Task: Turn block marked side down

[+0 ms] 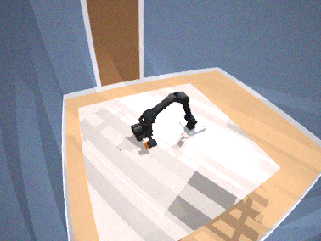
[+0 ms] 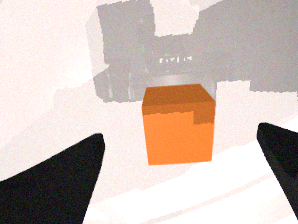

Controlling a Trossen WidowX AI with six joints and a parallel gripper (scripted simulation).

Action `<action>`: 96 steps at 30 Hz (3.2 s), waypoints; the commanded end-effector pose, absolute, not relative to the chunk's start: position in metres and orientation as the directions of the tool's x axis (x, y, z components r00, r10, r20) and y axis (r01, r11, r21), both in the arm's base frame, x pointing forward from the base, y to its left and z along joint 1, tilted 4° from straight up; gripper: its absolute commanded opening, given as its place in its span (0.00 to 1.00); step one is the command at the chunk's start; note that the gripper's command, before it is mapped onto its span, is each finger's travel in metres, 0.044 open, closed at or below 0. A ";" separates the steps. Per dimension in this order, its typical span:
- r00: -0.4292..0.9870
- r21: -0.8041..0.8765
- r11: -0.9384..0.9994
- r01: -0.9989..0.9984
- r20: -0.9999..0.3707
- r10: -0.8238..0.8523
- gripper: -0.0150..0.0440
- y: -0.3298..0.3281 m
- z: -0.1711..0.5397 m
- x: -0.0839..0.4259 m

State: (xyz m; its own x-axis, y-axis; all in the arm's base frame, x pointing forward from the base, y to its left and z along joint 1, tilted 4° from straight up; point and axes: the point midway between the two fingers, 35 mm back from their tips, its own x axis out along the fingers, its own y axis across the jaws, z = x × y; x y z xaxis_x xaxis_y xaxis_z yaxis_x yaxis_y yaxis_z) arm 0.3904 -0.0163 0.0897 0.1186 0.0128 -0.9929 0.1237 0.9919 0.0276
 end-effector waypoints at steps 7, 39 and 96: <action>0.113 0.030 0.992 0.121 -0.993 0.016 1.00 -0.015 0.071 0.391; 0.113 0.030 0.992 0.121 -0.993 0.016 0.27 -0.015 0.072 0.391; 0.630 0.029 0.992 0.120 -0.775 -0.053 0.25 -0.015 0.081 0.390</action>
